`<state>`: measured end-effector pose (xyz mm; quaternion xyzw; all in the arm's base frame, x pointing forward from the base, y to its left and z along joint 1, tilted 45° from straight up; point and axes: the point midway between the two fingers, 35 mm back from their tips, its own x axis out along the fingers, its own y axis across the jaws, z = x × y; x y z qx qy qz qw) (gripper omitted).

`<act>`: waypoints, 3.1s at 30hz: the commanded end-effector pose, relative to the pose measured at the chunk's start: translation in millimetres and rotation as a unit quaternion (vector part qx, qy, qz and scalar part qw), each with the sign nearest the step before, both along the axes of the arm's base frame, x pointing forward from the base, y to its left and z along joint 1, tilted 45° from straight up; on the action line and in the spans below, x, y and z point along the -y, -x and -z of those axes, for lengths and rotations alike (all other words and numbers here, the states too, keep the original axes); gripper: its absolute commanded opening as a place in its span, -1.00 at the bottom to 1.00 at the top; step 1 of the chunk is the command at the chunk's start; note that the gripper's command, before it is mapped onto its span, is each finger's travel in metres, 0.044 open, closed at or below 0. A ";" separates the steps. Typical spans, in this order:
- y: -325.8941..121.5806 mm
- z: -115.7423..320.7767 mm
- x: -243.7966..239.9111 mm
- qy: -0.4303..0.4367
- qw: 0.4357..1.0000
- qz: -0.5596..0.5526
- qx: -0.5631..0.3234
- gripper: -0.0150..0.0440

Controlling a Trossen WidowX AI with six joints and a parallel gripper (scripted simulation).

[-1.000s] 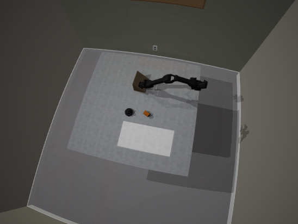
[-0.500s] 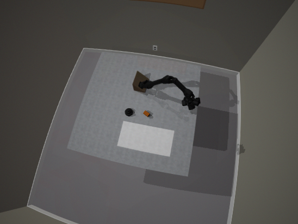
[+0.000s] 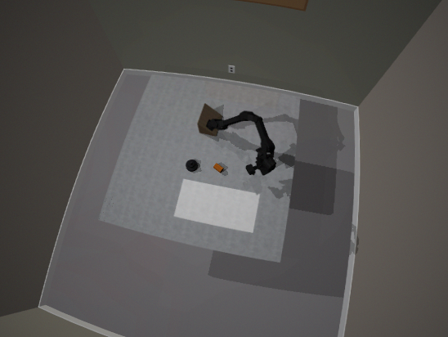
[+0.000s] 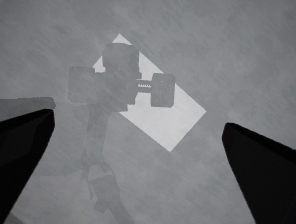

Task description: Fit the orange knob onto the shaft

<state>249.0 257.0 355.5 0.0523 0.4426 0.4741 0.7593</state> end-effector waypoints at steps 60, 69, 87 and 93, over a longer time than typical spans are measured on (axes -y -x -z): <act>-40.9 238.0 133.7 0.206 0.936 -0.284 0.031 1.00; -40.5 248.1 123.2 0.206 0.936 -0.284 0.031 1.00; -39.7 255.3 115.7 0.206 0.936 -0.284 0.031 0.32; -39.7 255.3 115.7 0.206 0.936 -0.284 0.031 0.30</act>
